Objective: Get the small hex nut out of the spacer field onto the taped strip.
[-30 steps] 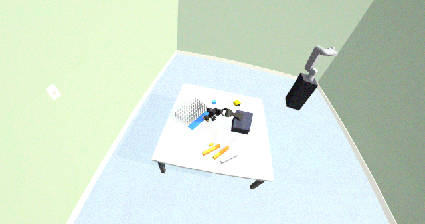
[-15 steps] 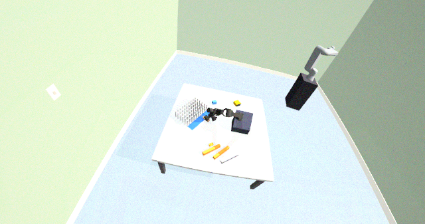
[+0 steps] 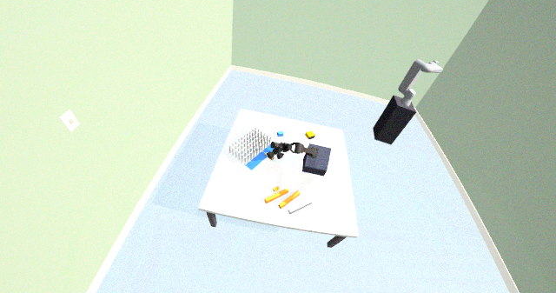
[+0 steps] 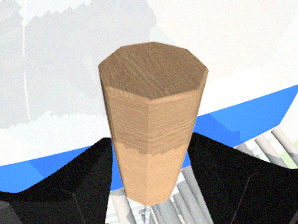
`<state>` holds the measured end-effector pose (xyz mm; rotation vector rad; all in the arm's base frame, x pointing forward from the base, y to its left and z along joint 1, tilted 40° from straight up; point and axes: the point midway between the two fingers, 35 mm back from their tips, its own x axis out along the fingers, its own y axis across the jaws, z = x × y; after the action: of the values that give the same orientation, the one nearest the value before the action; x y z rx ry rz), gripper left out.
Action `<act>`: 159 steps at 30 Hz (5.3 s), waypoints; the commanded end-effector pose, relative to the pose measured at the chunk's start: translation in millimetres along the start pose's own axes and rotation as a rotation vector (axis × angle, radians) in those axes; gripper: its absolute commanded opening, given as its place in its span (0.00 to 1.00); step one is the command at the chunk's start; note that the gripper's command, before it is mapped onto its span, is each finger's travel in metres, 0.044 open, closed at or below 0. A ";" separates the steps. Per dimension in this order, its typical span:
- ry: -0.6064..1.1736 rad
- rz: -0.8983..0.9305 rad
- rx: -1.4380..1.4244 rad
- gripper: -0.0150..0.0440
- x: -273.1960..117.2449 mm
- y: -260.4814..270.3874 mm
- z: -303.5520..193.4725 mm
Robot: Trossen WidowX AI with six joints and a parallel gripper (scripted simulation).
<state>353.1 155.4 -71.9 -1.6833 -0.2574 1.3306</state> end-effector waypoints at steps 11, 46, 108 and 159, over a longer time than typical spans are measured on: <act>0.011 0.001 0.003 0.25 5.3 2.3 2.5; 0.010 0.002 0.003 0.25 -2.7 5.2 21.2; 0.008 0.004 0.006 0.25 -17.8 6.4 58.0; 0.006 0.005 0.007 0.25 -31.5 6.8 90.0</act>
<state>265.2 179.2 -54.6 -1.6837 -0.2503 1.3317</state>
